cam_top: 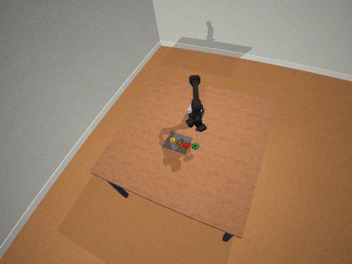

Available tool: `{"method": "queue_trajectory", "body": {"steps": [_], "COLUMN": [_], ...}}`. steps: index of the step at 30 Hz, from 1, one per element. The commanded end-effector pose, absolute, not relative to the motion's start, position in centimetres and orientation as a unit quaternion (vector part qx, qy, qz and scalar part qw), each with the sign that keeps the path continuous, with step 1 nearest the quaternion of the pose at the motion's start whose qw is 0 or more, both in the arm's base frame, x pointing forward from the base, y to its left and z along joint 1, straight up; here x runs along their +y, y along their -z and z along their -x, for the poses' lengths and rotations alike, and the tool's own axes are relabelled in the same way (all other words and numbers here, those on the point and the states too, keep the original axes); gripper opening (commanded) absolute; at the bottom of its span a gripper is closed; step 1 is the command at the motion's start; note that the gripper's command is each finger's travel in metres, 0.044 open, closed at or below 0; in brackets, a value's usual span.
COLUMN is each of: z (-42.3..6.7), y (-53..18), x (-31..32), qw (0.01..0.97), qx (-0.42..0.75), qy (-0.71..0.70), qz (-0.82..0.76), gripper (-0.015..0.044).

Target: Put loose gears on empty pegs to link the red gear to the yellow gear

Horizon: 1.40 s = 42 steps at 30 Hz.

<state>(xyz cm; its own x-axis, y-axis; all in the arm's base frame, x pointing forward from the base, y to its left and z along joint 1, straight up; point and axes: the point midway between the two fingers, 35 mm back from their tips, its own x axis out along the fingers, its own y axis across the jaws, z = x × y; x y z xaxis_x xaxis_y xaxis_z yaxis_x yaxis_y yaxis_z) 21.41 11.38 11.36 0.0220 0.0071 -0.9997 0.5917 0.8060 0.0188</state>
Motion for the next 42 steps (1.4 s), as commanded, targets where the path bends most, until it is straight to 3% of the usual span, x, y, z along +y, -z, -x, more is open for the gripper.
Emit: {"method": "queue_trajectory", "body": {"steps": [1, 42], "z": [-21.2, -28.7], "y": [-12.2, -8.9], "x": [11.4, 5.8], "qw": [0.678, 0.683], "qx": [0.664, 0.660], "qy": [0.215, 0.216], "qz": [-0.229, -0.226], "gripper": [0.0000, 0.0000]}}
